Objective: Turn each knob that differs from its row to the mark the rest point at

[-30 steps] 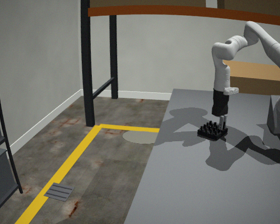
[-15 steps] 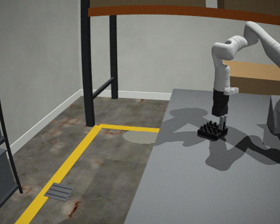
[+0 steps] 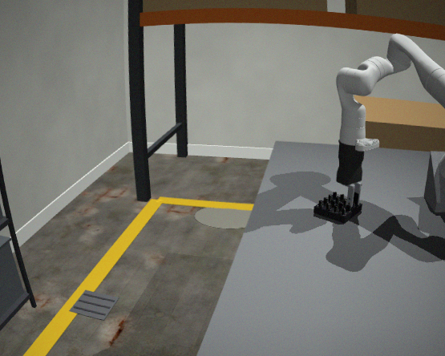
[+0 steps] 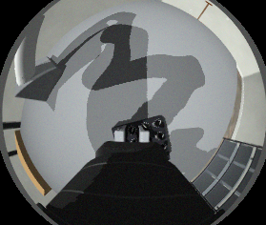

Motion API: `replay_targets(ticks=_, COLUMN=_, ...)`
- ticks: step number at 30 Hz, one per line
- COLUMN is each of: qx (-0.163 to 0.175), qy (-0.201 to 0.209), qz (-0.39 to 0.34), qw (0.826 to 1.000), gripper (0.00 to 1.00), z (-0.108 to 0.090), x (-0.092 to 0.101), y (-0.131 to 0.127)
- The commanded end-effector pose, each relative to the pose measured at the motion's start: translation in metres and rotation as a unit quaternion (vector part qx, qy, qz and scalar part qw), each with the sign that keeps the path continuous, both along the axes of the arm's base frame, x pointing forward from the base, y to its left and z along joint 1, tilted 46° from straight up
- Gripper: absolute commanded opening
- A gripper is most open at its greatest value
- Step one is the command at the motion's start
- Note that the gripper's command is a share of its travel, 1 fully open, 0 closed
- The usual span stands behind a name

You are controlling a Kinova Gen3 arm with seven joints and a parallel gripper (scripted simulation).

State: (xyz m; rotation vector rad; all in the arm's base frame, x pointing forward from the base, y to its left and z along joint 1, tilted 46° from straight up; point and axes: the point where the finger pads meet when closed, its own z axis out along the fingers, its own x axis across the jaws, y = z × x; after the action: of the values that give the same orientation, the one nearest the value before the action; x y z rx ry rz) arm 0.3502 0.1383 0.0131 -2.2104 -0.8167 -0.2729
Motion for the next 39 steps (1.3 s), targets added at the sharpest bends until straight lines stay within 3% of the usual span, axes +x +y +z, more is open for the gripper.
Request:
replay_targets(ticks=1, qx=0.000, qy=0.000, qz=0.000, qw=1.000, gripper=0.46, z=0.000, x=0.000, y=0.000)
replay_targets(ticks=22, qx=0.000, qy=0.000, qz=0.000, qw=1.000, gripper=0.46, z=0.002, x=0.000, y=-0.002)
replay_targets(ticks=39, qx=0.000, qy=0.000, qz=0.000, qw=1.000, gripper=0.46, z=0.025, x=0.002, y=-0.026)
